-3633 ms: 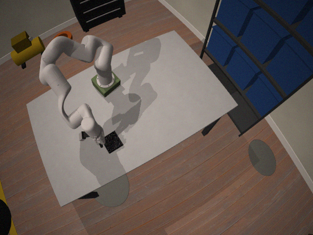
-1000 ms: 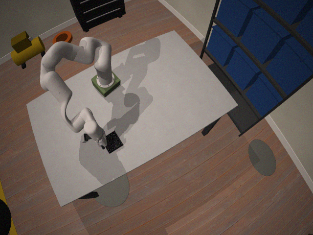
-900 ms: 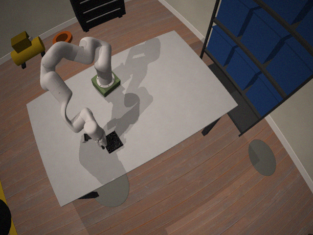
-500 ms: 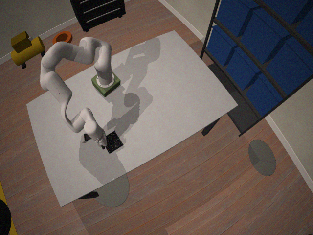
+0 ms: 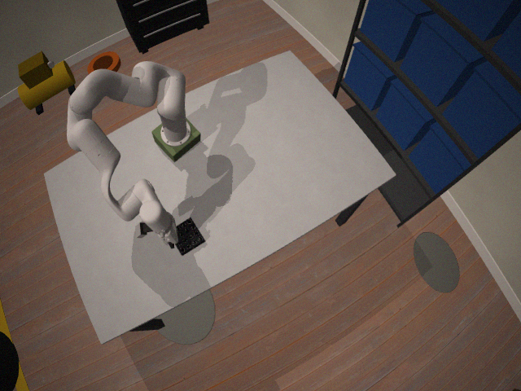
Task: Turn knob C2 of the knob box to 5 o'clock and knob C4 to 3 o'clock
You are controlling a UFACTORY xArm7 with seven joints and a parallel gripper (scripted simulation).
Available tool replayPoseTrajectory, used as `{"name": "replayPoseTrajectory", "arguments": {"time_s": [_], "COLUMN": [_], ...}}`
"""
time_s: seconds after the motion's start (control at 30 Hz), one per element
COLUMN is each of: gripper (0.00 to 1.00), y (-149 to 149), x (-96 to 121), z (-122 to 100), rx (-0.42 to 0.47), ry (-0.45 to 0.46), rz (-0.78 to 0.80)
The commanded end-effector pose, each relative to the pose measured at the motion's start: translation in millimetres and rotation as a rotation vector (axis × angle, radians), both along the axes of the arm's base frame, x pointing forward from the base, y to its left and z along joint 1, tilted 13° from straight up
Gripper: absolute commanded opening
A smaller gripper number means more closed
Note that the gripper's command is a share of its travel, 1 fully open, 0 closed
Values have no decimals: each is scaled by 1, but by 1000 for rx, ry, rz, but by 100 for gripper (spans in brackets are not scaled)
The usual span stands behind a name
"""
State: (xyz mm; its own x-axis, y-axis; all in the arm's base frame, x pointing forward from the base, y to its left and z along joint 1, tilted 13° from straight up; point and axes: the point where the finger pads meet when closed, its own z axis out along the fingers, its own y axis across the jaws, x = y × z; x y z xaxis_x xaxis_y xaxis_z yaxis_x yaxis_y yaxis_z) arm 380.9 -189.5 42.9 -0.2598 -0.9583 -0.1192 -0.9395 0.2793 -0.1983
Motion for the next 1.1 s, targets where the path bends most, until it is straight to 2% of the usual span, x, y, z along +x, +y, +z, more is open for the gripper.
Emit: {"name": "replayPoseTrajectory", "arguments": {"time_s": [0.0, 1.07], "gripper": [19, 19], "y": [-1, 0], "x": [1, 3], "z": [1, -7], "rx": [-2, -2], "ry": [-2, -2], "rz": [0, 0]}}
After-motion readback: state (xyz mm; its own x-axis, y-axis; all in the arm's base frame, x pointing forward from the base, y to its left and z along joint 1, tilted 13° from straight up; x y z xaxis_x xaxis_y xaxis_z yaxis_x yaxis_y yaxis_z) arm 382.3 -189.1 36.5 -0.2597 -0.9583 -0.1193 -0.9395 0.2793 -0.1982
